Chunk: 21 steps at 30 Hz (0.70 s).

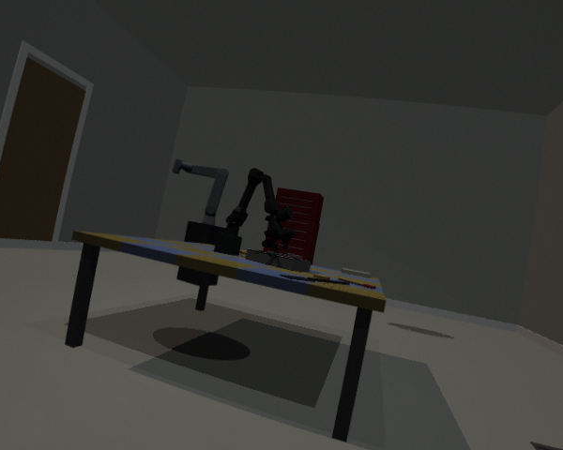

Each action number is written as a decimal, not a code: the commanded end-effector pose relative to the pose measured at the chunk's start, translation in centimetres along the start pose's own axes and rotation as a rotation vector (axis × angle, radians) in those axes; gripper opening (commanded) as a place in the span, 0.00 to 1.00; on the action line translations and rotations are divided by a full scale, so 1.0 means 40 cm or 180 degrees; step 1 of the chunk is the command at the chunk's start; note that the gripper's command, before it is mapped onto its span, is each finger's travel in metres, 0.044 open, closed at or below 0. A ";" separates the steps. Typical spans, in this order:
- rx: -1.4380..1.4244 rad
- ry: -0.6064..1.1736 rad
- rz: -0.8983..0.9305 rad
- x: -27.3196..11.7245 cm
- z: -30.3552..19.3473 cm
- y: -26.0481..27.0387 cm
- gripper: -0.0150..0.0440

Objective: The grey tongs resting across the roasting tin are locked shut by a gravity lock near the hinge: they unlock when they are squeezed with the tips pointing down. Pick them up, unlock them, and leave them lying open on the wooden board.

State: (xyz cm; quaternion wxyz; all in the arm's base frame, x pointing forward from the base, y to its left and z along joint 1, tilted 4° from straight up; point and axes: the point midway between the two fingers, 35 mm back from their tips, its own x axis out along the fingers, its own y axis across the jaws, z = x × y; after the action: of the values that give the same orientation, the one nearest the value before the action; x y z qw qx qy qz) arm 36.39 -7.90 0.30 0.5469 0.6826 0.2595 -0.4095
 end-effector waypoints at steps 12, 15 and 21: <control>0.0014 -0.0014 0.0023 0.059 0.002 0.004 0.69; 0.0014 -0.0014 0.0023 0.071 0.002 0.003 0.69; 0.0014 -0.0014 0.0024 0.095 0.002 0.000 0.69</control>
State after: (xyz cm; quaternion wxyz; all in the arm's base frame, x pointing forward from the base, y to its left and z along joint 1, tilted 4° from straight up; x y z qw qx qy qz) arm 38.01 -8.19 -2.57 0.5471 0.6827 0.2591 -0.4091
